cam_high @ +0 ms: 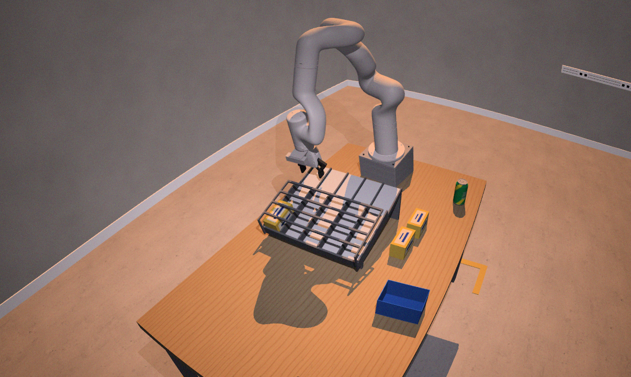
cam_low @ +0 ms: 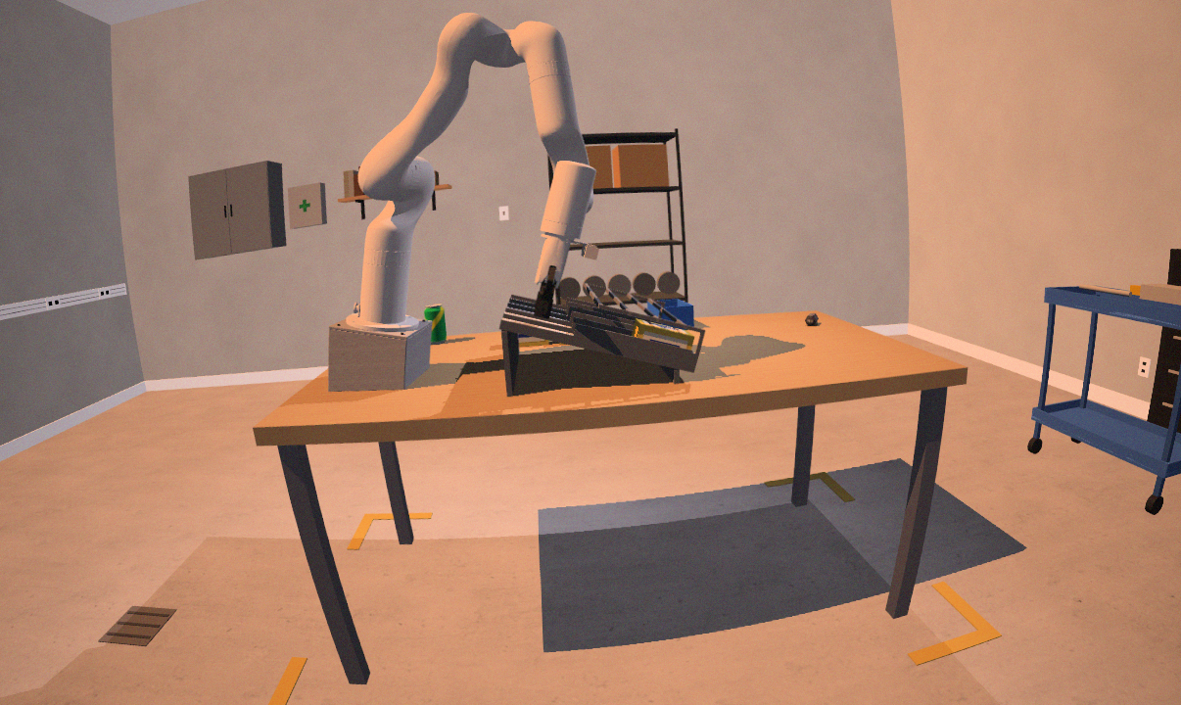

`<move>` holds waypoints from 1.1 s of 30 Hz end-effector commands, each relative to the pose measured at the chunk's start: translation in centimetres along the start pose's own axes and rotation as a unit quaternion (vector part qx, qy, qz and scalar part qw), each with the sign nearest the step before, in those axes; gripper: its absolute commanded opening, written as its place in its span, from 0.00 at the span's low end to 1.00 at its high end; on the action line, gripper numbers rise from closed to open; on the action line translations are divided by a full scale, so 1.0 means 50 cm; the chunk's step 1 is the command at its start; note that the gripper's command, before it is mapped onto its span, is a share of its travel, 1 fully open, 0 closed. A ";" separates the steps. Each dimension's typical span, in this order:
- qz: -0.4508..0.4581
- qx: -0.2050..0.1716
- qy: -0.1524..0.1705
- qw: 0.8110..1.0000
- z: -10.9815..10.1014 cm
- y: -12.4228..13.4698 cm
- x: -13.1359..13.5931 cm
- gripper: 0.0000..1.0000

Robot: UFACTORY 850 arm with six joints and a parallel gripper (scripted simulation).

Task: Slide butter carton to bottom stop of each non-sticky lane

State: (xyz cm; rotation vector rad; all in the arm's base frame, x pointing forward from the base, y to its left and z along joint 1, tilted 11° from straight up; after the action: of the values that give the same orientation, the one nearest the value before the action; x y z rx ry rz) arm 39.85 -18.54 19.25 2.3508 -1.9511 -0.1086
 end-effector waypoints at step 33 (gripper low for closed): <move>0.000 0.001 0.000 1.000 -0.057 0.000 0.001 1.00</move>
State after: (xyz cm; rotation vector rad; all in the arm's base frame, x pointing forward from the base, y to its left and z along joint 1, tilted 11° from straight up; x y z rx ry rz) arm 40.16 -18.50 21.89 2.3513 -1.9517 -0.1053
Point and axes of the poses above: the point where the finger pads meet when closed, its own z axis out along the fingers, its own x axis across the jaws, y = z × x, the point moved 9 cm from there along -z, back along the fingers, and after that the axes turned 12 degrees about -z, right-handed, at the moved point
